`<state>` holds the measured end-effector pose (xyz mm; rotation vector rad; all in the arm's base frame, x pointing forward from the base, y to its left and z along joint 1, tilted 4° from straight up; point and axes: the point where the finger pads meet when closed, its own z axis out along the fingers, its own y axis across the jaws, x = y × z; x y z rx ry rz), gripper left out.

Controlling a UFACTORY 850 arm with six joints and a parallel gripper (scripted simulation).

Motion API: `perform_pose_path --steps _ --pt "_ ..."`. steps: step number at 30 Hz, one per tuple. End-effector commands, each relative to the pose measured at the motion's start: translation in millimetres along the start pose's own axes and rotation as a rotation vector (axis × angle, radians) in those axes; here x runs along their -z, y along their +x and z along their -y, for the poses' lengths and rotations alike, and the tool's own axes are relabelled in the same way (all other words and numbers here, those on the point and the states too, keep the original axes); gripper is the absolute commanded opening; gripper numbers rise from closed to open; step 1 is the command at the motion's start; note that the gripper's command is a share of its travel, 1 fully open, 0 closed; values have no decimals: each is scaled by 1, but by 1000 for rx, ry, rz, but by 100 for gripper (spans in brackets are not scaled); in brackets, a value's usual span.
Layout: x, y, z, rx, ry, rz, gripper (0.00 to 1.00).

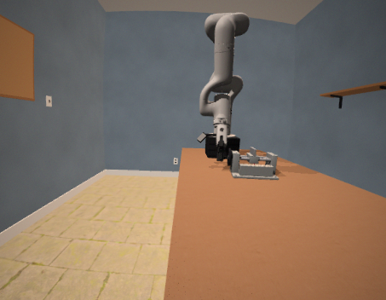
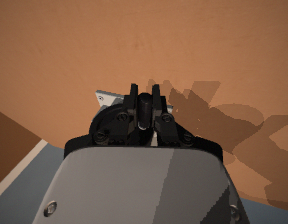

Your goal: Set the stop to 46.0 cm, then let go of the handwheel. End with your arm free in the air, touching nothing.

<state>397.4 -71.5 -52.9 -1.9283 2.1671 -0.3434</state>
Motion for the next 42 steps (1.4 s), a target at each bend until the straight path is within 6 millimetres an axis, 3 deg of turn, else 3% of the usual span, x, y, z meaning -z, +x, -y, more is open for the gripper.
perform_pose_path --steps 1,25,42 --pt "4 0 1 0 2 0 6" --pt "31 0 22 0 2 0 6" --pt "21 0 52 0 2 0 6"
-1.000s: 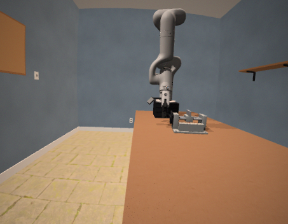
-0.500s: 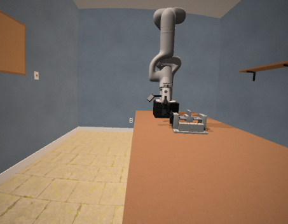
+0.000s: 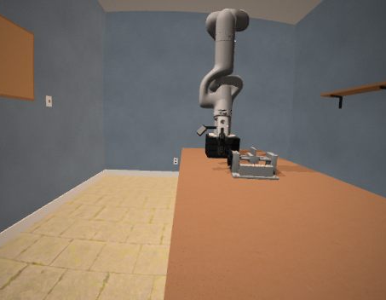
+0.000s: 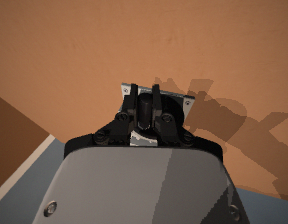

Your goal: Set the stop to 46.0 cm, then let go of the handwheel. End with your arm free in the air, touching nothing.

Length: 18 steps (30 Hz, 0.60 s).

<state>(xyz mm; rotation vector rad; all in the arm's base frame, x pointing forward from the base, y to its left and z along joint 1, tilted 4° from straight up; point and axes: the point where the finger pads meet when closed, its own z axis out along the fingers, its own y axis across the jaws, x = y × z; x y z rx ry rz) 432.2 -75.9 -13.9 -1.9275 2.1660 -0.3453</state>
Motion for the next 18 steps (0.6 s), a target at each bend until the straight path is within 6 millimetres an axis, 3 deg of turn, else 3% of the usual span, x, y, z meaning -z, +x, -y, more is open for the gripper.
perform_pose_path --steps 1,18 --pt "-7 0 7 0 0 0 6" --pt "-36 0 10 0 0 0 6"
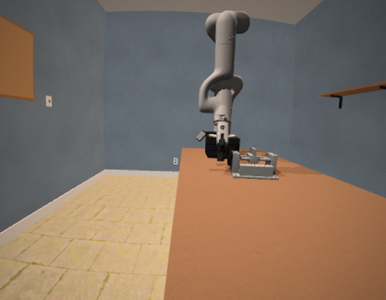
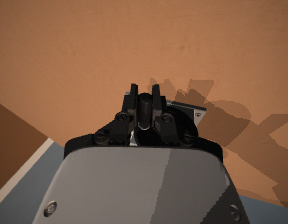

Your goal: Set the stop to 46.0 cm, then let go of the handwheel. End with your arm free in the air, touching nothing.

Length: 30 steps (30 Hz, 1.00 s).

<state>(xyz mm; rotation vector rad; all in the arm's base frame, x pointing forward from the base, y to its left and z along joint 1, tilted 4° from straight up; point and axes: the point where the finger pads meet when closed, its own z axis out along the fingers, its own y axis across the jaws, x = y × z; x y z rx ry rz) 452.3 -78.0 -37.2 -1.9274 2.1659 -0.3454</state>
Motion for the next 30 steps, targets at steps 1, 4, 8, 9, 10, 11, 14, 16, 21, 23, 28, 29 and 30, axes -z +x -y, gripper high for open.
perform_pose_path --steps 1,4,8,9,10,11,14,16,21,23,28,29,30 --pt "-9 0 -3 0 0 0 6" --pt "-15 0 -7 0 0 0 6" --pt "-18 0 -11 0 0 0 6" --pt "-19 0 -12 0 0 0 6" --pt "-20 0 -15 0 0 0 6" --pt "-21 0 -17 0 0 0 6" --pt "-23 0 -23 0 0 0 6" --pt "-24 0 -28 0 0 0 6" --pt "-21 0 -40 0 0 0 6" --pt "-19 0 -44 0 0 0 6" --pt "-15 0 -49 0 0 0 6" --pt "-13 0 -50 0 0 0 6" --pt "-12 0 -51 0 0 0 6"
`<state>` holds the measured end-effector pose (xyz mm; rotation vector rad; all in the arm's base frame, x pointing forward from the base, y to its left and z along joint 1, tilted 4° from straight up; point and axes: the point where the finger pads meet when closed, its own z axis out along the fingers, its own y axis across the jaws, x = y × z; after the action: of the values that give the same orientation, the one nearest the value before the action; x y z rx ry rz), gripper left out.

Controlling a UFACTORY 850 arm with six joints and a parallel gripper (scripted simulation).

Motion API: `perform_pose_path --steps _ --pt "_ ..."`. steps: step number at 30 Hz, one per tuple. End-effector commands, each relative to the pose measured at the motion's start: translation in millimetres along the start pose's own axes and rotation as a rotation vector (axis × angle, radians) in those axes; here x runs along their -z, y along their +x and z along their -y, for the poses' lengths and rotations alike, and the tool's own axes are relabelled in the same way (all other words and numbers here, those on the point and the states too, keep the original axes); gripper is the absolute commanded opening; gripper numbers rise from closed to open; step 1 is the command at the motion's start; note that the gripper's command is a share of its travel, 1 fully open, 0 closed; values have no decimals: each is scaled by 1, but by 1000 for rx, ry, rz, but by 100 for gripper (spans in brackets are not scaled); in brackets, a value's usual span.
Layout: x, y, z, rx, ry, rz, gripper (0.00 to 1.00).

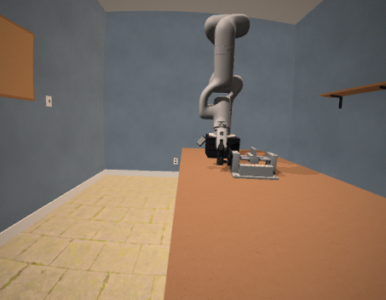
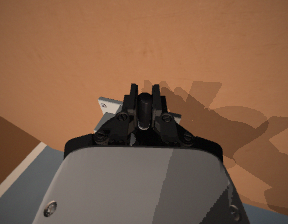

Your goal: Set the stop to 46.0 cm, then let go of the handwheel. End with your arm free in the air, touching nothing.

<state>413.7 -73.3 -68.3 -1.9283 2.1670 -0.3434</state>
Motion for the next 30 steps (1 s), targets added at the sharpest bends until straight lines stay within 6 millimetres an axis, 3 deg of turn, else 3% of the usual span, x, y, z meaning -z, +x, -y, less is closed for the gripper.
perform_pose_path --steps 1,14,30 --pt "7 0 -6 0 2 0 6" --pt "27 0 -10 0 2 0 6" --pt "46 0 2 0 2 0 6"
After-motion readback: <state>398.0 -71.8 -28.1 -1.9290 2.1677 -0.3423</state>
